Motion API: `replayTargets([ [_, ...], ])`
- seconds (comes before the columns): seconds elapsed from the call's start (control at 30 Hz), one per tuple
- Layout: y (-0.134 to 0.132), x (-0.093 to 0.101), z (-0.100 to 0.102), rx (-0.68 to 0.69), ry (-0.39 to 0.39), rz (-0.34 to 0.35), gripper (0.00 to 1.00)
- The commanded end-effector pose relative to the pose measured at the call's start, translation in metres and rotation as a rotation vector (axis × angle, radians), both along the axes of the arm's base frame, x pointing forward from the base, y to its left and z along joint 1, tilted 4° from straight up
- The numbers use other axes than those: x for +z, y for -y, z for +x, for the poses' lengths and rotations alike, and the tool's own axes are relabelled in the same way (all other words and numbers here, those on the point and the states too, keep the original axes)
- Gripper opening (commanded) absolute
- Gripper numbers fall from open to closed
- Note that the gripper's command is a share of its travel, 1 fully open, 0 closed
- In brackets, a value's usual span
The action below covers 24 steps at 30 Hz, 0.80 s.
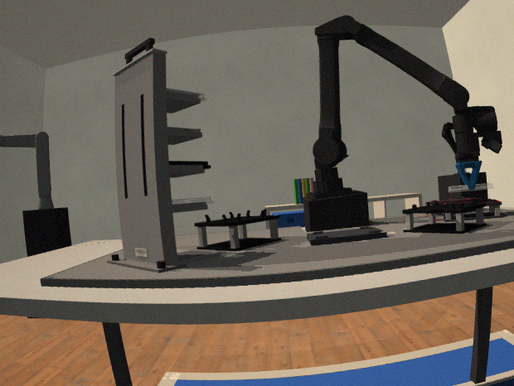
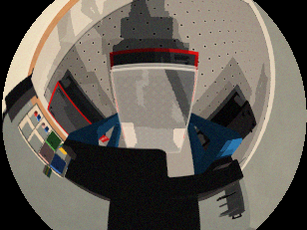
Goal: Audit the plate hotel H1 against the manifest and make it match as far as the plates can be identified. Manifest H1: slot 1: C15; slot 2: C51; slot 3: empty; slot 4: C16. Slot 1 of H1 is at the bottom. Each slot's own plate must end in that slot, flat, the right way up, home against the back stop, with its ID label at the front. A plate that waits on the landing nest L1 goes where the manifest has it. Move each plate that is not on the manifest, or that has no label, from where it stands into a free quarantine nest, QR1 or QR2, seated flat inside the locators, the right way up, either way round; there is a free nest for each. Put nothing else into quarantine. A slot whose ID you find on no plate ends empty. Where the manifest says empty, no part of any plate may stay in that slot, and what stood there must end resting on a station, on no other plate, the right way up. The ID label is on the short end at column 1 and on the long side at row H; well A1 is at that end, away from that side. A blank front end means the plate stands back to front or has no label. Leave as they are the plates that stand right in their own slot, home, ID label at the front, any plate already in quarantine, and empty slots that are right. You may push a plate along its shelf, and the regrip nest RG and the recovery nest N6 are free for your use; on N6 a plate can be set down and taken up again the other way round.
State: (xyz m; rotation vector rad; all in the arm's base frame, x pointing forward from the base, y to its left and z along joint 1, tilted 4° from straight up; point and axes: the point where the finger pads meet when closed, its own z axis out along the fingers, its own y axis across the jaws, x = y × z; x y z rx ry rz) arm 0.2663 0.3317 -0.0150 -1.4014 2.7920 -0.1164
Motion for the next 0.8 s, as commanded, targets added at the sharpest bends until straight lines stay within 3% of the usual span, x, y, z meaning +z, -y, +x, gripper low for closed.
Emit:
replayTargets([
  [0.0,0.0,-0.003,0.005,0.001,0.004,0.004,0.86],
  [0.13,-0.008,0.004,0.012,0.0,0.022,0.027,0.86],
  [0.27,0.002,-0.008,0.005,0.0,0.003,0.002,0.86],
  [0.7,-0.003,-0.007,0.009,0.001,0.013,0.016,0.86],
  [0.77,-0.001,-0.015,0.007,0.001,0.008,0.009,0.86],
])
